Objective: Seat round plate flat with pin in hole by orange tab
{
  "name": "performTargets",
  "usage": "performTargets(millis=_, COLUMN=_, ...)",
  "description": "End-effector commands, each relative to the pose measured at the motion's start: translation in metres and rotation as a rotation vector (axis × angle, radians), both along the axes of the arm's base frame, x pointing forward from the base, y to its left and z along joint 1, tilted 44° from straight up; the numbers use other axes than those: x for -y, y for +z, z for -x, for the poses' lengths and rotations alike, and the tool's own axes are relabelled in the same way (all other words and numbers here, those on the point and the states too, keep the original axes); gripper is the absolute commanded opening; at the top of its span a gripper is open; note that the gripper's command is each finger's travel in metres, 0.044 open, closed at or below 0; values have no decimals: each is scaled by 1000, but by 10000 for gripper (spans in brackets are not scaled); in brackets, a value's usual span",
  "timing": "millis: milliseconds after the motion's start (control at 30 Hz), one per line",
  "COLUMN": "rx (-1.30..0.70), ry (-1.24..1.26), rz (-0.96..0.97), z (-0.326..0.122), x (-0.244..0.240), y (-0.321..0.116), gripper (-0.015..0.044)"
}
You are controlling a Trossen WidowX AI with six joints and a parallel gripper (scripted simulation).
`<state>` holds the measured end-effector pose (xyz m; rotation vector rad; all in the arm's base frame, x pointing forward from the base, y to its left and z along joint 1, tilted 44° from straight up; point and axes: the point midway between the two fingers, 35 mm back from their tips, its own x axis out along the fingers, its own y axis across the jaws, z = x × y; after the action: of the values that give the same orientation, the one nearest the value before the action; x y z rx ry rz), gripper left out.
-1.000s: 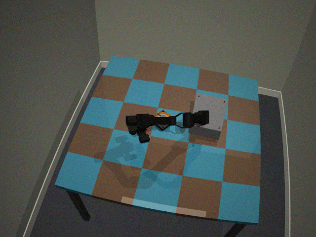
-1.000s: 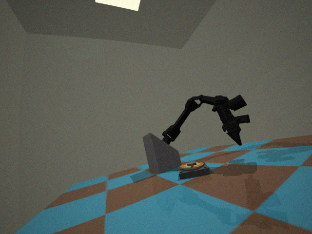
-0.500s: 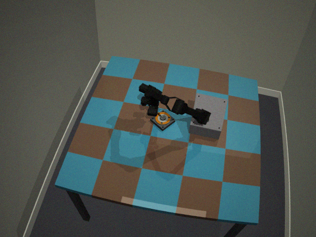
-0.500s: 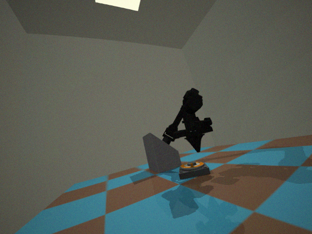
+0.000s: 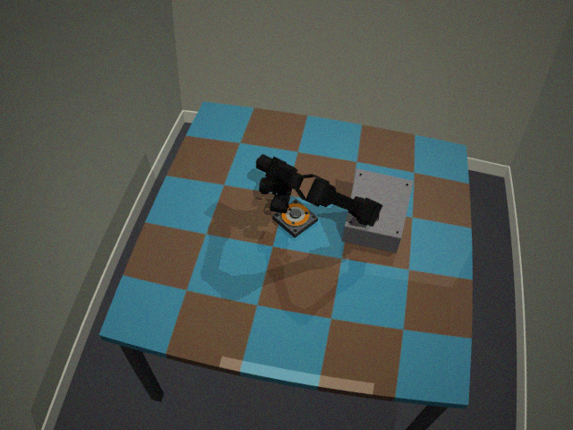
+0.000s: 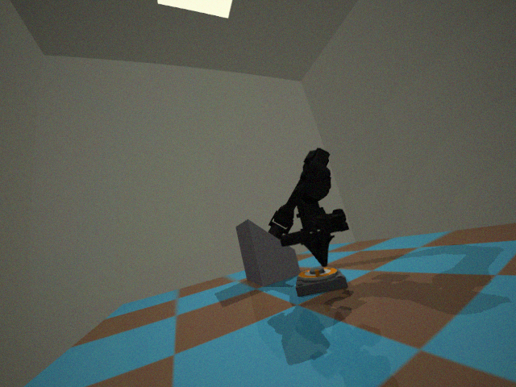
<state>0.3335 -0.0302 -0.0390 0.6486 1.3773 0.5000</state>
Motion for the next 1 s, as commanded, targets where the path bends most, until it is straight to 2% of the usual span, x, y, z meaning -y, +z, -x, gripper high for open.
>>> performTargets(millis=0, rx=-15, ry=-9, rz=-12, z=3, x=-8, y=-12, gripper=0)
performTargets(millis=967, rx=-16, ry=-9, rz=-11, z=22, x=8, y=-31, gripper=0)
